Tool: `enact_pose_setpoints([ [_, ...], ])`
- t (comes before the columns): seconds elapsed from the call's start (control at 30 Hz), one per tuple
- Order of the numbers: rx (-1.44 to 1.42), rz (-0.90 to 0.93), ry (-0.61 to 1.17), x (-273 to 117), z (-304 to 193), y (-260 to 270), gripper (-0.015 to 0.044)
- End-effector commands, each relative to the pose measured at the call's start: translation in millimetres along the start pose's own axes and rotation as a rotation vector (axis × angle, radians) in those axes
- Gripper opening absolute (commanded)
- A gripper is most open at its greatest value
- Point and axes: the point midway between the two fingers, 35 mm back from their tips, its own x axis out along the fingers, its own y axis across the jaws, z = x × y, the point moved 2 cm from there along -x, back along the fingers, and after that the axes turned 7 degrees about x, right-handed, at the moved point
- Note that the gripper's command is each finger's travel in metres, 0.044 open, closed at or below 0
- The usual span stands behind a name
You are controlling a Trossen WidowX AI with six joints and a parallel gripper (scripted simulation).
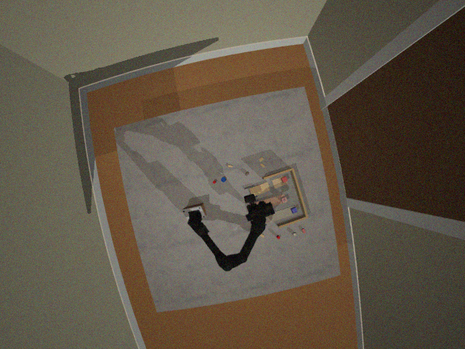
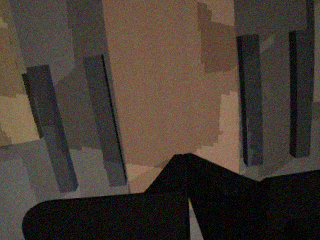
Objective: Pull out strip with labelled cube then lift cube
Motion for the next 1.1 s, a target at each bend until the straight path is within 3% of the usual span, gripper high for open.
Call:
enact_pose_setpoints([
  [0.0, -0.002, -0.004, 0.016, 4, -11, -2, 0.0],
  [1.07, -0.004, -0.004, 0.018, 3, -59, -9, 0.0],
])
